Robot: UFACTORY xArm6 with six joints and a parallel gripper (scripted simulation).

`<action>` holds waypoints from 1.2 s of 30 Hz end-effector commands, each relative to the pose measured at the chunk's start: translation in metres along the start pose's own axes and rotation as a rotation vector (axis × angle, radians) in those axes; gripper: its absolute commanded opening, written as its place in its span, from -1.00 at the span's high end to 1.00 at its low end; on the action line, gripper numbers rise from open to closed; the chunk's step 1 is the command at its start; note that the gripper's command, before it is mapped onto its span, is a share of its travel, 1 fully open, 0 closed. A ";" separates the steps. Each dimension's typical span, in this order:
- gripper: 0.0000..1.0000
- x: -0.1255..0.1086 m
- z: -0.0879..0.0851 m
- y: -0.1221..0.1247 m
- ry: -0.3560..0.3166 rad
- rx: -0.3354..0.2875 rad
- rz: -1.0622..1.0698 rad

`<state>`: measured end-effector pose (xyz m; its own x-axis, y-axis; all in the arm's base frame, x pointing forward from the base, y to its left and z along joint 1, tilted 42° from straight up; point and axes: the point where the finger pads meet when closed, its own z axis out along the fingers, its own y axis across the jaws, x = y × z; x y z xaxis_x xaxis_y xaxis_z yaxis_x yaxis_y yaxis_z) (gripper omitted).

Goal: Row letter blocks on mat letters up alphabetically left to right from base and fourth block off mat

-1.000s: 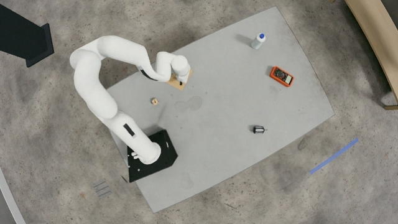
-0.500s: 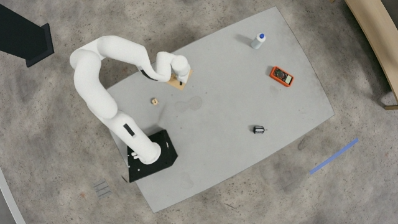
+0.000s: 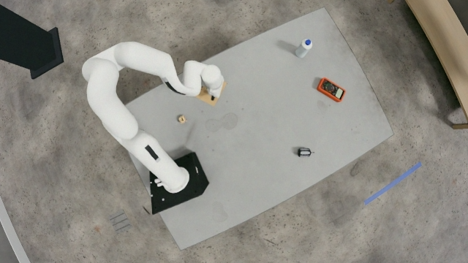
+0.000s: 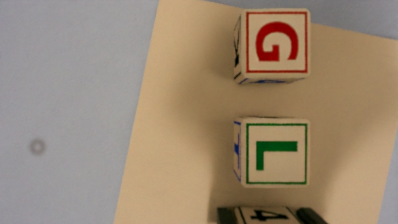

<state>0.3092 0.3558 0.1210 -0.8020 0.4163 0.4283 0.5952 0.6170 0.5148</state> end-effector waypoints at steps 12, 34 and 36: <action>0.03 0.000 -0.001 0.001 -0.001 -0.002 -0.001; 0.03 0.000 -0.065 0.001 -0.001 -0.003 -0.001; 0.03 0.000 -0.074 0.001 -0.001 -0.003 -0.001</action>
<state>0.3127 0.3196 0.1610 -0.8023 0.4177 0.4264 0.5950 0.6159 0.5164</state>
